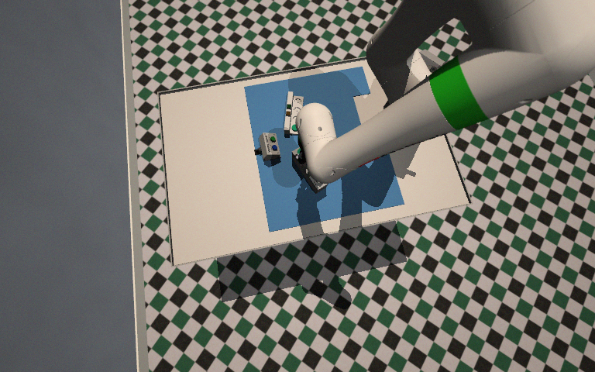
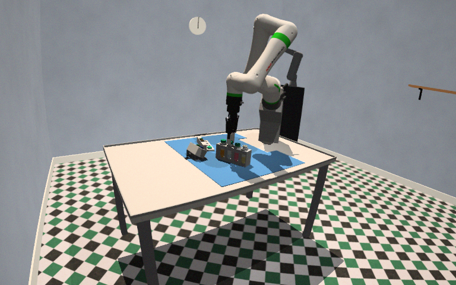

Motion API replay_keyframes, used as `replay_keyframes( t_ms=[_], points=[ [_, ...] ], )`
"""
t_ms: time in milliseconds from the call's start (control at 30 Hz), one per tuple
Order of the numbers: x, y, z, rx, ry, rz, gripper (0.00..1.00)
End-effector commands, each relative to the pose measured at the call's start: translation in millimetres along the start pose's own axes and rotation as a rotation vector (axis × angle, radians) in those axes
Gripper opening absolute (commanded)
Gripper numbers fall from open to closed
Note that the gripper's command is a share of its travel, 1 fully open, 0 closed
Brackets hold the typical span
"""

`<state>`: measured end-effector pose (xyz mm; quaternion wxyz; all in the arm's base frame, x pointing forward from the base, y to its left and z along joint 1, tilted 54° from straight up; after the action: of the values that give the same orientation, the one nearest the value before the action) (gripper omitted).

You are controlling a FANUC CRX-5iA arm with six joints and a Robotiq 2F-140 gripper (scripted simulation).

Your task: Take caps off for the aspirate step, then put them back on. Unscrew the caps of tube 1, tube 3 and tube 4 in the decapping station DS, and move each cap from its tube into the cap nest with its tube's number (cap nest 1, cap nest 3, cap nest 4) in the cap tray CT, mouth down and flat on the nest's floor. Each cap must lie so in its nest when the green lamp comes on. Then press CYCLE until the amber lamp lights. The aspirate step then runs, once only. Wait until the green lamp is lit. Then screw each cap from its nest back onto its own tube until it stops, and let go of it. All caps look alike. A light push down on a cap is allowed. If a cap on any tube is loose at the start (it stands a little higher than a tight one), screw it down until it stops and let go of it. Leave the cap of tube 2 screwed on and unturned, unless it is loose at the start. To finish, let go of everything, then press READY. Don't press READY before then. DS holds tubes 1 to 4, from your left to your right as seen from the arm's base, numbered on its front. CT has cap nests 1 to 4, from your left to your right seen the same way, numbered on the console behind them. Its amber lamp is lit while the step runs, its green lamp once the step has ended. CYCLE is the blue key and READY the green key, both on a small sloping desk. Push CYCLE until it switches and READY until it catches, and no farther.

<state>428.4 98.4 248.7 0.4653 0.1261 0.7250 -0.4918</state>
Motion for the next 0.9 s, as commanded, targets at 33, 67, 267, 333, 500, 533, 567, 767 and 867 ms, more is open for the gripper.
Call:
replay_keyframes(
  t_ms=[33,67,267,333,500,533,567,767,867],
  points=[
    [1.3,0.1,1.1,-0.018,-0.208,0.012,0.00],
    [1.3,0.1,1.1,-0.018,-0.208,0.012,0.00],
    [1.3,0.1,1.1,-0.018,-0.208,0.012,0.35],
    [1.3,0.1,1.1,-0.018,-0.208,0.012,0.35],
    [1.3,0.1,1.1,-0.018,-0.208,0.012,0.35],
    [1.3,0.1,1.1,-0.018,-0.208,0.012,0.35],
    [1.3,0.1,1.1,-0.018,-0.208,0.012,0.35],
    [1.3,-1.4,1.1,-0.019,0.042,0.010,0.35],
    [1.2,-2.9,1.2,-0.019,0.073,0.010,0.35]
  ],
)
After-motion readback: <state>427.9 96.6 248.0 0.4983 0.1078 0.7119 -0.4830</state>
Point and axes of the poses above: the point where the finger pads meet when closed, its own y axis out along the fingers, its own x axis across the jaws, z = x × y, the point moved 3 cm from there along -y, back along the fingers, and after that the axes turned 7 degrees about -y, right-handed, at the moved point
